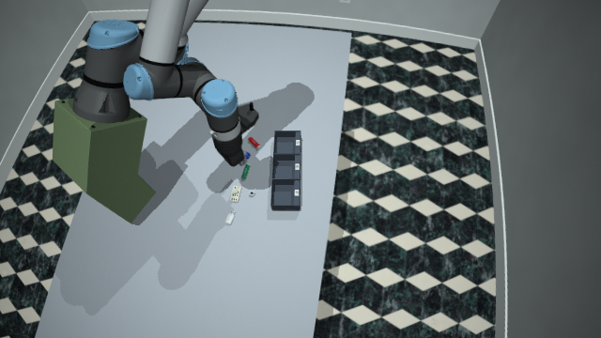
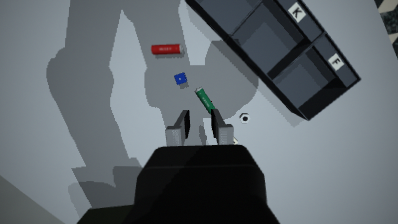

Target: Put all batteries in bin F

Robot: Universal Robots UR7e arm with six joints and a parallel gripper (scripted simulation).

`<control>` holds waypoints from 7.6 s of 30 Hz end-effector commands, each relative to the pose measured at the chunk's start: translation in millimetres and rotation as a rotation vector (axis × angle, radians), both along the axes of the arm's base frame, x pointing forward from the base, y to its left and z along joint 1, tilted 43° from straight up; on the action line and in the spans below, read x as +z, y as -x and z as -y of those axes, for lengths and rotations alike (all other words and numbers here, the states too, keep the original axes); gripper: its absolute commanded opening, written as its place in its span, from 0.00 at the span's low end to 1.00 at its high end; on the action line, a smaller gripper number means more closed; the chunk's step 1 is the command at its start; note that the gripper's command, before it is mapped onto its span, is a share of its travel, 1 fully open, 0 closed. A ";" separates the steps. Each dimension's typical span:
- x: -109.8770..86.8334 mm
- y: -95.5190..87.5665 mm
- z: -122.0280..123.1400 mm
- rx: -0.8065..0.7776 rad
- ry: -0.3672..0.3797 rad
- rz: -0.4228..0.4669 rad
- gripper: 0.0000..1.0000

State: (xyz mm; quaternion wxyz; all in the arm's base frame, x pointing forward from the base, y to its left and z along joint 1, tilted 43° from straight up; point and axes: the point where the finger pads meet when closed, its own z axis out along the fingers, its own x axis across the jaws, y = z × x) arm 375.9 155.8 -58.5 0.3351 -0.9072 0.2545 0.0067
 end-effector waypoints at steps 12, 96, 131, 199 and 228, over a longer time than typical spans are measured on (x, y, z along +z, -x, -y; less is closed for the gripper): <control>-6.8 -6.5 -3.1 0.282 0.057 0.311 0.60; -59.3 -24.3 -52.4 0.367 0.068 0.413 0.60; -59.3 -24.2 -52.4 0.367 0.068 0.413 0.31; -11.9 -72.4 16.0 0.367 0.068 0.413 0.31; -13.9 -152.7 49.3 0.547 0.117 0.559 0.31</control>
